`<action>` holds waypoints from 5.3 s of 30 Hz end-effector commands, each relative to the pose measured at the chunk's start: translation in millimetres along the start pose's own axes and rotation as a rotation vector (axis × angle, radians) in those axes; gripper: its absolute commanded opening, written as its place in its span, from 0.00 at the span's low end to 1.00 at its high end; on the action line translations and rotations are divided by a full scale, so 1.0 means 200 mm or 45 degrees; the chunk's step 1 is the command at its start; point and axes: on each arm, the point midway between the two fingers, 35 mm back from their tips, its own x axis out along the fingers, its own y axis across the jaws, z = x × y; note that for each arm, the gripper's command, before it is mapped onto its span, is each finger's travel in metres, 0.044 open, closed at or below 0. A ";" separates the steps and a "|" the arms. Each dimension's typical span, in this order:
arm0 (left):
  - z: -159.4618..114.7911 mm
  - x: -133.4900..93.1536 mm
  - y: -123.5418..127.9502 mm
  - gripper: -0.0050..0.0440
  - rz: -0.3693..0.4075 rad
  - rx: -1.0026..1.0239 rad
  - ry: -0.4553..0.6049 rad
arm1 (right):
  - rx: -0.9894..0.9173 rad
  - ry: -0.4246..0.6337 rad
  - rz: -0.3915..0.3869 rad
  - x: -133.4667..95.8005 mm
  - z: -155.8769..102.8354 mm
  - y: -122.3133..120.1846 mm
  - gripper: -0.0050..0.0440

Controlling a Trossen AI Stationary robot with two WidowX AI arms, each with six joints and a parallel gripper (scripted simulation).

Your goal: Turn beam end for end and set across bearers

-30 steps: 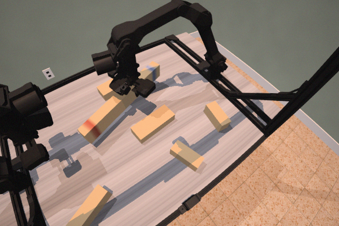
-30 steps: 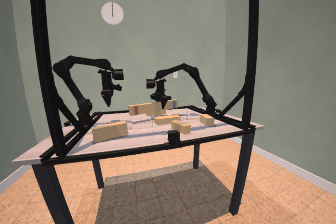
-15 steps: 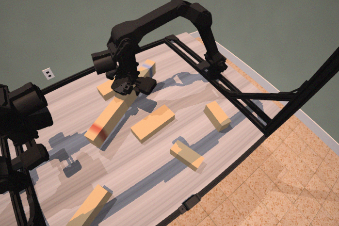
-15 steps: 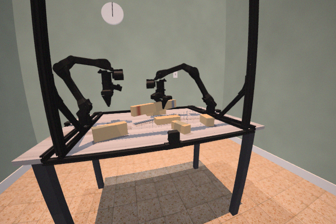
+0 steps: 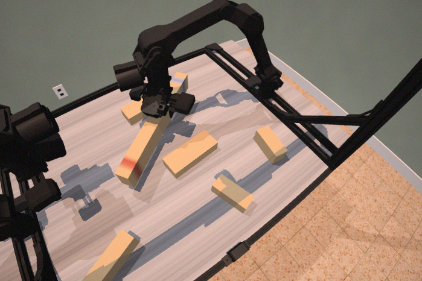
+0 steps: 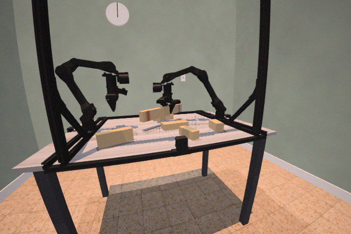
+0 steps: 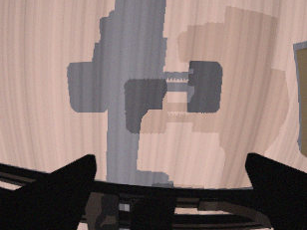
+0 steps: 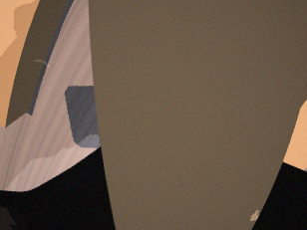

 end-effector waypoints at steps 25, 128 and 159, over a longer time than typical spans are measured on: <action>-0.01 0.00 0.00 1.00 -0.001 -0.006 0.007 | -0.345 -0.017 -0.019 -0.03 0.00 -0.03 0.10; -0.01 0.00 0.00 1.00 -0.001 -0.006 0.007 | -1.335 -0.009 -0.025 0.06 -0.07 -0.18 0.10; -0.01 0.00 0.00 1.00 -0.001 -0.006 0.007 | -1.335 -0.009 -0.025 0.14 -0.08 -0.21 1.00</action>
